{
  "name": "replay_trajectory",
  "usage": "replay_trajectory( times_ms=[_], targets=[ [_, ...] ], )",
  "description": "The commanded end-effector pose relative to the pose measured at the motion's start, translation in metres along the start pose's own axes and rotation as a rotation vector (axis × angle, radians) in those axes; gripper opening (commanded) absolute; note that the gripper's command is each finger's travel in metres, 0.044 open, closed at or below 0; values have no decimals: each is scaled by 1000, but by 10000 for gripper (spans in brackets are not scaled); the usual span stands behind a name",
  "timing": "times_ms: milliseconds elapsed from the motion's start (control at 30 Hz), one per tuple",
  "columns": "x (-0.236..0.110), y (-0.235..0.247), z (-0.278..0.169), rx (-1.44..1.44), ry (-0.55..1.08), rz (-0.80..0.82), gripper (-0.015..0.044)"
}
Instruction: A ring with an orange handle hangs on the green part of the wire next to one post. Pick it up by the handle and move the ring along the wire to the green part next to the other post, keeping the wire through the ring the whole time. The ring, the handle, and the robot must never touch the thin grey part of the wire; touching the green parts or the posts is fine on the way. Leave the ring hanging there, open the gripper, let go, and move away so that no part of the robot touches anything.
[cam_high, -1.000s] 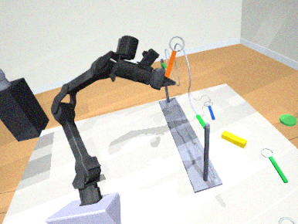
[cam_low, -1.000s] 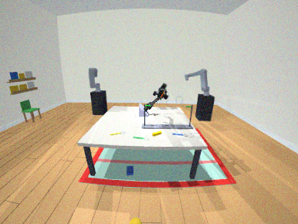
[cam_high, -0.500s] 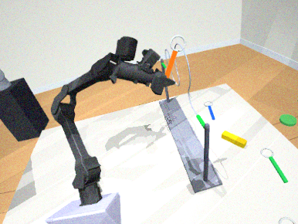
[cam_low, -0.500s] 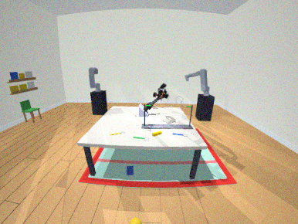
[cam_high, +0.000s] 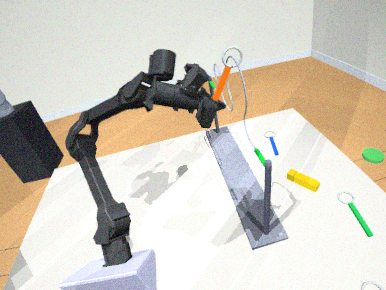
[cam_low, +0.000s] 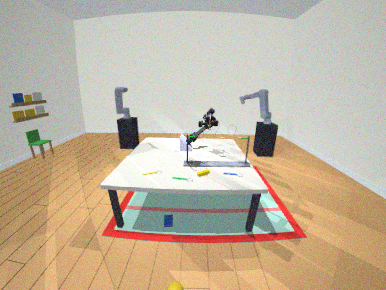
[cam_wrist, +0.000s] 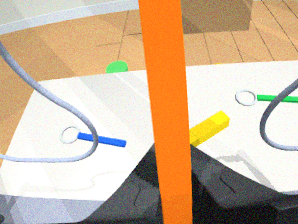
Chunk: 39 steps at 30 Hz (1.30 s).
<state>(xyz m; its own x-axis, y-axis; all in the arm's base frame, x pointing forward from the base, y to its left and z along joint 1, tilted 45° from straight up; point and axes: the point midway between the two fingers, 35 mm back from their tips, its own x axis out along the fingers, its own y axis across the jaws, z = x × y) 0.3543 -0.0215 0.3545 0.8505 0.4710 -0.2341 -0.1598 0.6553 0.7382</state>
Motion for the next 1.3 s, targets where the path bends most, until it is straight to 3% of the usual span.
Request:
replay_trajectory(
  times_ms=[0, 1267],
  targets=[
    [0, 1, -1, 39, -4, 23, -150],
    [0, 16, 3, 445, -57, 248, -150]
  ],
)
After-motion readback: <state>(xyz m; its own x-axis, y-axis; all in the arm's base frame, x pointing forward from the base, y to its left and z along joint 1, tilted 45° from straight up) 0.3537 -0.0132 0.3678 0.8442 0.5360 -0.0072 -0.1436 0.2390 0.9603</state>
